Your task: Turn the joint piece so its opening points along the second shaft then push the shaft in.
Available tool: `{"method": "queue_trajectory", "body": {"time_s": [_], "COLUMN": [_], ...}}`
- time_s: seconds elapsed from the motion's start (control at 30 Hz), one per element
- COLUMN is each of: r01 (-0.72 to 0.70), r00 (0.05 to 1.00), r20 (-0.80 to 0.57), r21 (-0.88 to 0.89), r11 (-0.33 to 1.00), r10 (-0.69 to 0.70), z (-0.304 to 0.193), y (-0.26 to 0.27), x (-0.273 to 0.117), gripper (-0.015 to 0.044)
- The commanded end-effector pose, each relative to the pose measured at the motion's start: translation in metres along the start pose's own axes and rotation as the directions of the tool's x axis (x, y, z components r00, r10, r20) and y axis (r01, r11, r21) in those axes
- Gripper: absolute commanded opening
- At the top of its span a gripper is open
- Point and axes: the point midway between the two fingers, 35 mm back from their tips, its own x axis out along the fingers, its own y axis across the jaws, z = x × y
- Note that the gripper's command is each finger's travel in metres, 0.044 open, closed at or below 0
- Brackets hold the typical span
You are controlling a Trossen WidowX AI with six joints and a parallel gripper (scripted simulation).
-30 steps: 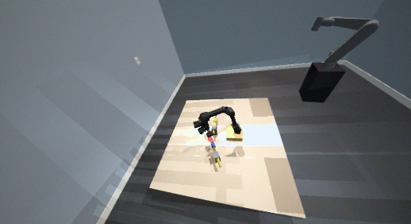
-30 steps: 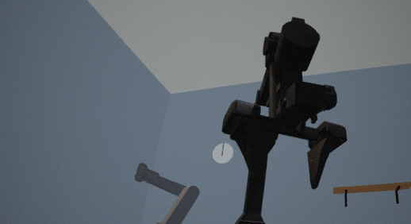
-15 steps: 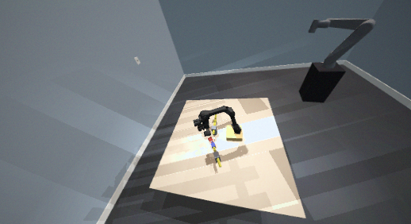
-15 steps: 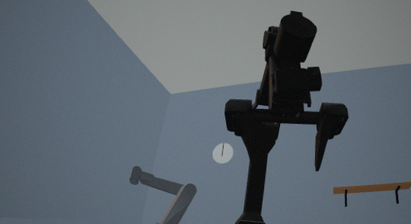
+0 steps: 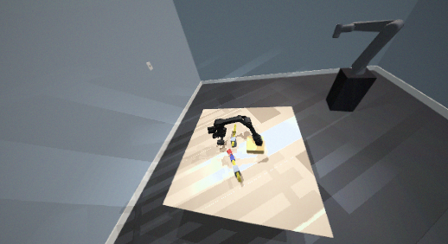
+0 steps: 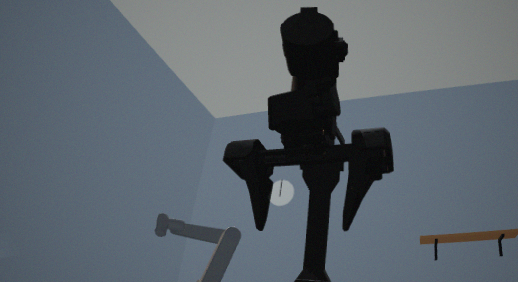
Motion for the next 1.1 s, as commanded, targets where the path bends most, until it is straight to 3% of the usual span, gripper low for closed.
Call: {"method": "queue_trajectory", "body": {"time_s": [0.0, 0.5, 1.07], "r01": [0.001, 0.041, 0.085], "r00": [1.000, 0.999, 0.996], "r20": [0.000, 0.024, 0.053], "r21": [0.019, -0.415, -0.816], "r11": [1.000, 0.909, 0.572], "r10": [-0.001, -0.034, -0.073], "z": [0.0038, 0.0030, 0.0020], "y": [-0.0036, -0.0025, -0.0012], "x": [0.0030, 0.0075, 0.0126], "gripper": [0.0440, 0.0440, 0.0440]}}
